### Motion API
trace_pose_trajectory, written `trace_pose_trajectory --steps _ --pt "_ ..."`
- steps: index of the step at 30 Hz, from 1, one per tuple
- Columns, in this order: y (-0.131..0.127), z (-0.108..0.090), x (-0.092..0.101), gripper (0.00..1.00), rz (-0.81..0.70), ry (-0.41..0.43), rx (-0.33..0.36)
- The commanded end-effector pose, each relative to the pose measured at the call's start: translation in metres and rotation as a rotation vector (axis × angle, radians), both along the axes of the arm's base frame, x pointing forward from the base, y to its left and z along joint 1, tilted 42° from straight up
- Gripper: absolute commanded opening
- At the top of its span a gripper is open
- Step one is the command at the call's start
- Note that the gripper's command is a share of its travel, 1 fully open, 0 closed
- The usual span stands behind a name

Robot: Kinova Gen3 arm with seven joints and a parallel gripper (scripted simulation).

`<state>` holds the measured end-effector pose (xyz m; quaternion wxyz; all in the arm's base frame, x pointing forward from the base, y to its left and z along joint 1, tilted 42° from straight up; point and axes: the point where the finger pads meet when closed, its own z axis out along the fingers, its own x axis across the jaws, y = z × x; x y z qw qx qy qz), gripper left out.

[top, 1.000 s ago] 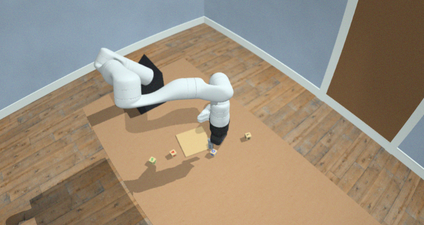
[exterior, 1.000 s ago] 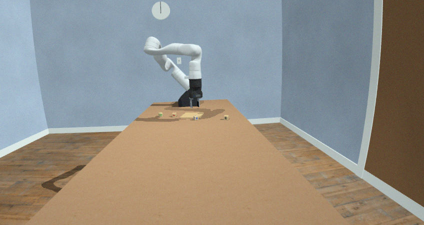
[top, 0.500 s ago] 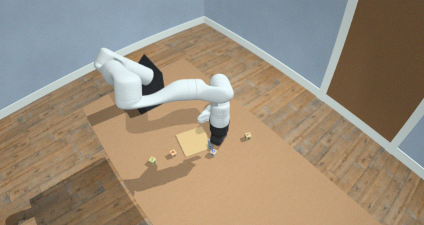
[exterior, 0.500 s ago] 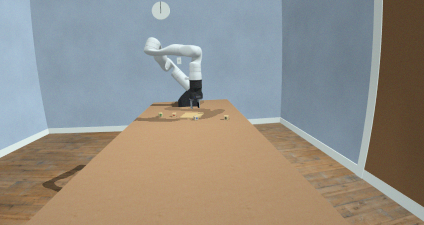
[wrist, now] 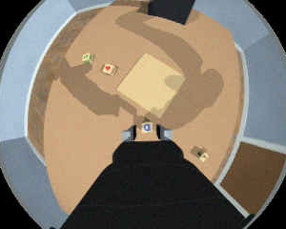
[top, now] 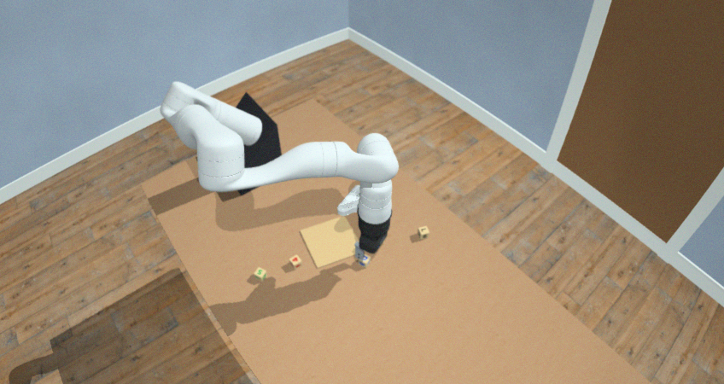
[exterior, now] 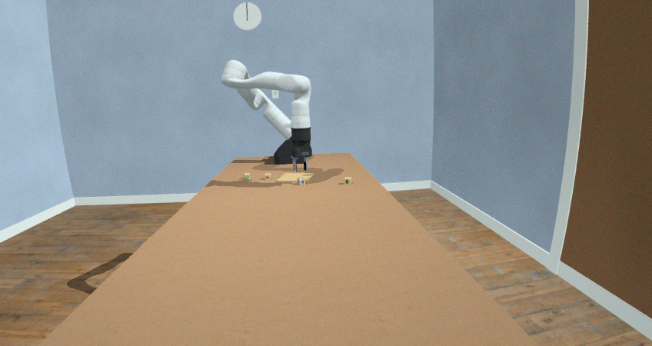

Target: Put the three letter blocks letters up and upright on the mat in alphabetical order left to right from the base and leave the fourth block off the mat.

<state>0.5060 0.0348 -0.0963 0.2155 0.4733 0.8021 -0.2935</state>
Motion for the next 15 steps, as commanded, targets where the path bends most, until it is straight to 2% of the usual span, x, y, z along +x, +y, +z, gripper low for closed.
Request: trace_pose_trajectory --steps 1,15 --pt "-0.0059 -0.007 -0.0005 0.84 -0.001 0.0 0.0" --pt "-0.0145 -0.0165 0.0006 0.84 -0.001 -0.001 0.0"
